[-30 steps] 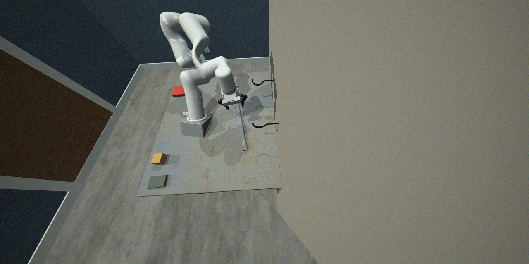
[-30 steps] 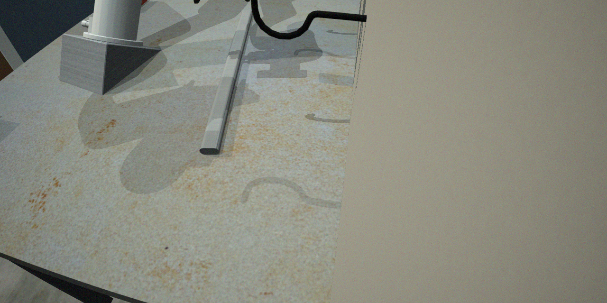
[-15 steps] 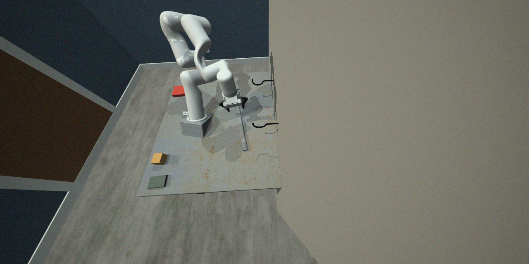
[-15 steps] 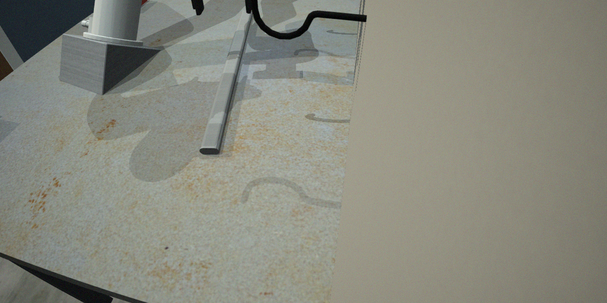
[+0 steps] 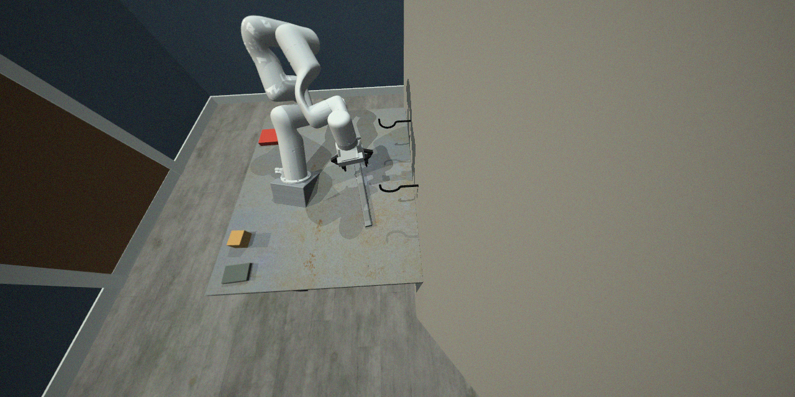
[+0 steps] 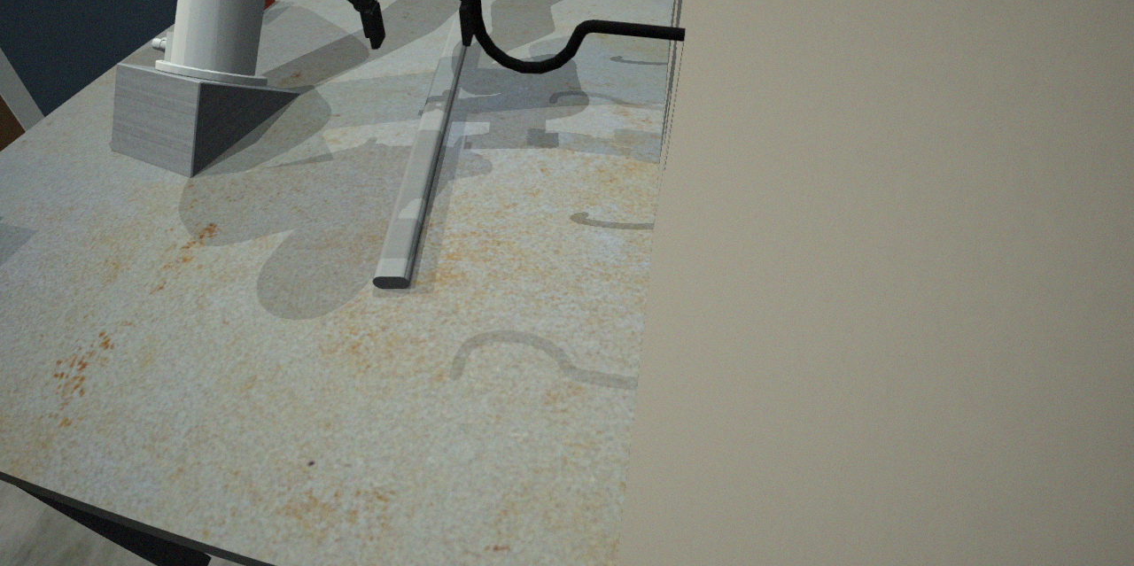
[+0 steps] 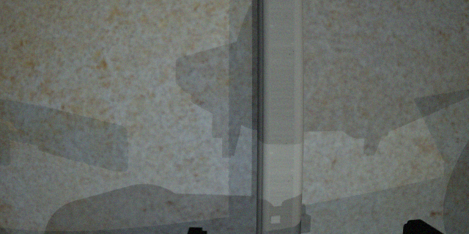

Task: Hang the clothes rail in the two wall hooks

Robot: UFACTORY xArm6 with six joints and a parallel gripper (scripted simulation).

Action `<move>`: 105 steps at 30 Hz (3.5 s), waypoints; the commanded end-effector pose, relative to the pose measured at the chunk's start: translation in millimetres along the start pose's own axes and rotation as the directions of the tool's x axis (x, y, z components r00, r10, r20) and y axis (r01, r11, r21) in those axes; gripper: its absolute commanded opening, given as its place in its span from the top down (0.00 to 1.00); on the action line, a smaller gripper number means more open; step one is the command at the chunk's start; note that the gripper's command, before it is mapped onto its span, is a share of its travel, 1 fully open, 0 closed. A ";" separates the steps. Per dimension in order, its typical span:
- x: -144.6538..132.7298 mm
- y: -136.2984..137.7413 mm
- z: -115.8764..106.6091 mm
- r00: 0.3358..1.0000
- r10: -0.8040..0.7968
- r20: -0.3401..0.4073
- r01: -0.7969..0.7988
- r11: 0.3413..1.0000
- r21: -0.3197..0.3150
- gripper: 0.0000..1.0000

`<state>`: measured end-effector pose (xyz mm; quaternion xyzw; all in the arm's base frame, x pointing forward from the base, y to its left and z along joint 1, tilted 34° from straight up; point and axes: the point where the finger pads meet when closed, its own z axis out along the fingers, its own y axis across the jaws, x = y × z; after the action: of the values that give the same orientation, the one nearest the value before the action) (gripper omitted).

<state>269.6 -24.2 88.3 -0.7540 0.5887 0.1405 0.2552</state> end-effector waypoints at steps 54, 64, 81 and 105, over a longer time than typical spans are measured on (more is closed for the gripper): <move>0.8 -1.6 45.1 1.000 -0.001 -0.002 0.001 1.000 0.003 0.00; 0.8 -1.6 51.8 1.000 -0.001 -0.002 0.001 1.000 0.003 0.00; 0.8 -1.6 61.8 1.000 -0.001 -0.002 0.001 1.000 0.003 0.00; 0.7 -1.6 75.2 1.000 -0.001 -0.002 0.001 1.000 0.003 0.00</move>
<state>276.6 16.2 27.3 -0.7540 0.5887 0.1404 0.2554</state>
